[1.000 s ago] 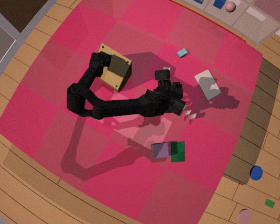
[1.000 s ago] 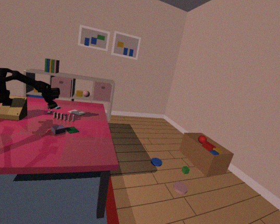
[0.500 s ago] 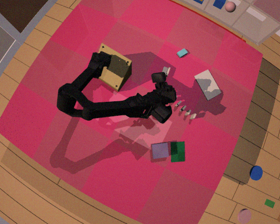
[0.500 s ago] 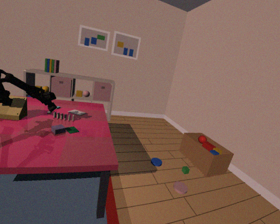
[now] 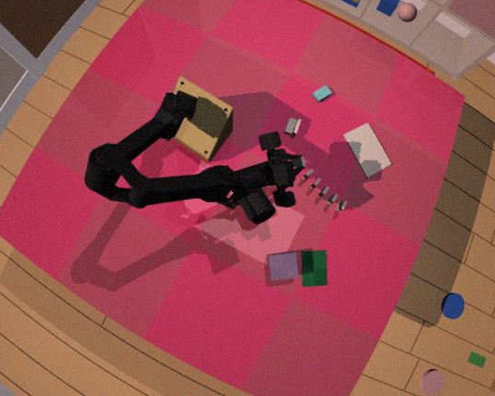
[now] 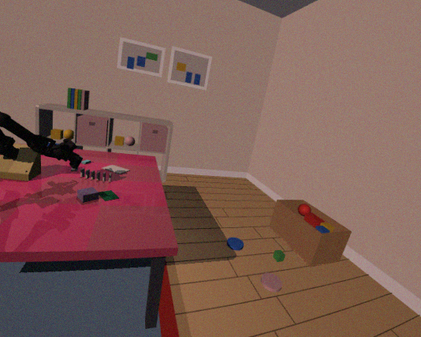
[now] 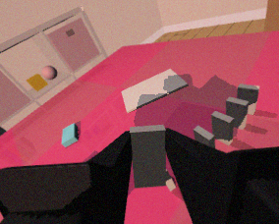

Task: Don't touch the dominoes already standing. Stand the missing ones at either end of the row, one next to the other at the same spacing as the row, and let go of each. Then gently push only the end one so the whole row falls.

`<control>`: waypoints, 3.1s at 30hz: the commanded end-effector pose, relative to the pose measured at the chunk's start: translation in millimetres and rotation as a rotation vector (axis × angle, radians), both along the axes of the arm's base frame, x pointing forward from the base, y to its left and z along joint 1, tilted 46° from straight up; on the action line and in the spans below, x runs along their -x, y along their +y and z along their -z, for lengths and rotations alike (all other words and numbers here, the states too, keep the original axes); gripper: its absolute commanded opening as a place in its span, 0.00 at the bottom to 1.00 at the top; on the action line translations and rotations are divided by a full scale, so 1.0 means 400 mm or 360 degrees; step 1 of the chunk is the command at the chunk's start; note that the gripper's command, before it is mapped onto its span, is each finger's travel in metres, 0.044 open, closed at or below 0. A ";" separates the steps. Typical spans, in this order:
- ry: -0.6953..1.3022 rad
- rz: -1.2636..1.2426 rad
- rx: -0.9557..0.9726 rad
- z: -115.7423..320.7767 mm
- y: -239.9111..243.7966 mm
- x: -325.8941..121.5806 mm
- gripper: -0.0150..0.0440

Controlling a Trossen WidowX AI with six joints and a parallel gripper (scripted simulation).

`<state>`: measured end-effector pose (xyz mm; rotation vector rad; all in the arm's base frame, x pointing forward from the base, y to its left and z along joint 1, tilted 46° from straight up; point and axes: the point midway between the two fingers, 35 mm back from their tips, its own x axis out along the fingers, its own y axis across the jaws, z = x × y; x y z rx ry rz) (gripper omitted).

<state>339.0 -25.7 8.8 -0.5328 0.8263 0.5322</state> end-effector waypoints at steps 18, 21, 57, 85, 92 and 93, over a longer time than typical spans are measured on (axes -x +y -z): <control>-0.0718 -0.0349 0.0042 -0.096 -0.009 0.072 0.44; -0.0718 -0.0349 0.0042 -0.096 -0.009 0.072 0.44; -0.0691 -0.0354 0.0053 0.004 -0.116 0.070 0.44; -0.0704 -0.0340 0.0042 0.104 -0.204 0.096 0.44; -0.0704 -0.0340 0.0042 0.104 -0.204 0.096 0.75; -0.0704 -0.0340 0.0042 0.104 -0.204 0.096 0.79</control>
